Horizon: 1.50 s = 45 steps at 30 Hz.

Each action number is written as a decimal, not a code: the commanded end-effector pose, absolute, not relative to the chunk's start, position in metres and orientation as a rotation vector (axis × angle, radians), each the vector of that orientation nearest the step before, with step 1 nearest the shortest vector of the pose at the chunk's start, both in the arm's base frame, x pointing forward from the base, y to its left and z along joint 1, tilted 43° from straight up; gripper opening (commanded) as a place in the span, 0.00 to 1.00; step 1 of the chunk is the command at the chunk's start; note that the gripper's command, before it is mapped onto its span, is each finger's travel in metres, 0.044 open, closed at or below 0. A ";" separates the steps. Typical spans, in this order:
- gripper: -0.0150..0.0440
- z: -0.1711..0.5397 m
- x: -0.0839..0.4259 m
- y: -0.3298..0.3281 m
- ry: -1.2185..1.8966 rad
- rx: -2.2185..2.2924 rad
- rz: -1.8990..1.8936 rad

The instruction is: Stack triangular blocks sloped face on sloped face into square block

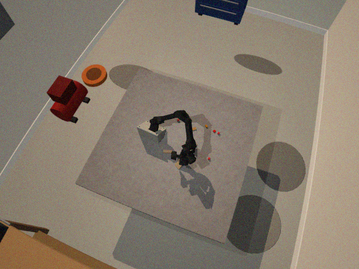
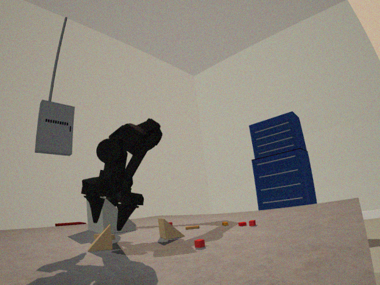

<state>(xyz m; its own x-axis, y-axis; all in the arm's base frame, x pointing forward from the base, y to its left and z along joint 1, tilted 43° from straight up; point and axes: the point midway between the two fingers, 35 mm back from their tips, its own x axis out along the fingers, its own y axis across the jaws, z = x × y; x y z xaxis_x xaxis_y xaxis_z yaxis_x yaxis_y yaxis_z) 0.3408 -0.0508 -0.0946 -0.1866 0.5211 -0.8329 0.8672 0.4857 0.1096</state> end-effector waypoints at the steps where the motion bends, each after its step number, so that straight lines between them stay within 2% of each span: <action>1: 1.00 -0.079 0.347 -0.035 1.855 0.434 0.060; 8: 1.00 -0.060 0.355 -0.016 1.769 -0.305 0.589; 20: 1.00 -0.037 0.362 0.002 1.553 -1.049 1.167; 45: 1.00 -0.044 0.362 0.002 1.537 -1.087 1.198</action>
